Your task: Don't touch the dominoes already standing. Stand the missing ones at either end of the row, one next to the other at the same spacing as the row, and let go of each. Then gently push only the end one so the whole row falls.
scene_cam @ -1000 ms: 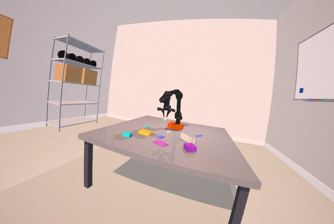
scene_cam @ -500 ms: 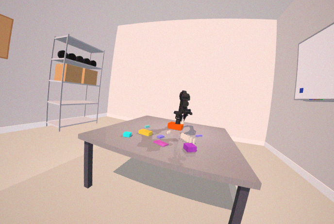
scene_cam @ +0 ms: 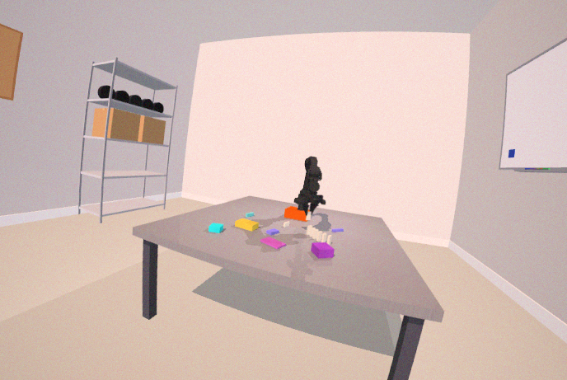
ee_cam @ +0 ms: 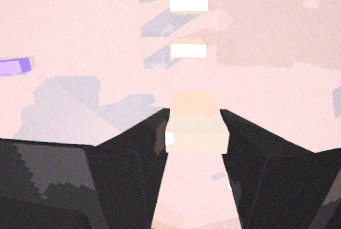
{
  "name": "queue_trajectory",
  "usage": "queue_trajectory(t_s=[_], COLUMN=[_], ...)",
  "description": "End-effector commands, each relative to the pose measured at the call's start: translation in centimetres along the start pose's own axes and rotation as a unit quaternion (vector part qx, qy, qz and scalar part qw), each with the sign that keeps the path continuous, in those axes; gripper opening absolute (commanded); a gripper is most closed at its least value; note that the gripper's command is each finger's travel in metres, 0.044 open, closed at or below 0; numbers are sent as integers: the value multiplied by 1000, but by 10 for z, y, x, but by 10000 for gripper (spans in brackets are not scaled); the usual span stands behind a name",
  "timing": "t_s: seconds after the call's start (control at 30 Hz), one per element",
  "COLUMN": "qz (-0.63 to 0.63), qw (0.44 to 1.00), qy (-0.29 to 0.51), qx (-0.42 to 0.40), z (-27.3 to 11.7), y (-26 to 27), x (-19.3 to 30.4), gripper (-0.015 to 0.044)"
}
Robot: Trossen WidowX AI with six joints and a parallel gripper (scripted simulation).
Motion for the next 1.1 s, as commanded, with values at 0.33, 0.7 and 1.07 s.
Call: queue_trajectory(t_s=[0.33, 0.7, 1.07], qz=[-1, -1, -1], qw=[1000, 1000, 1000], qy=[0, -1, -1], qx=[1, 1, 1], z=[70, 73, 73], y=[3, 4, 4], x=[5, 6, 6], gripper=[107, 107, 343])
Point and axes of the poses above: the point midway between the two fingers, 35 mm back from their tips, its own z axis out along the fingers, its own y axis across the jaws, x = y × z, the point moved 6 cm from there along -z, back along the fingers, and after that the axes turned 7 degrees about -z, right-handed, at the moved point
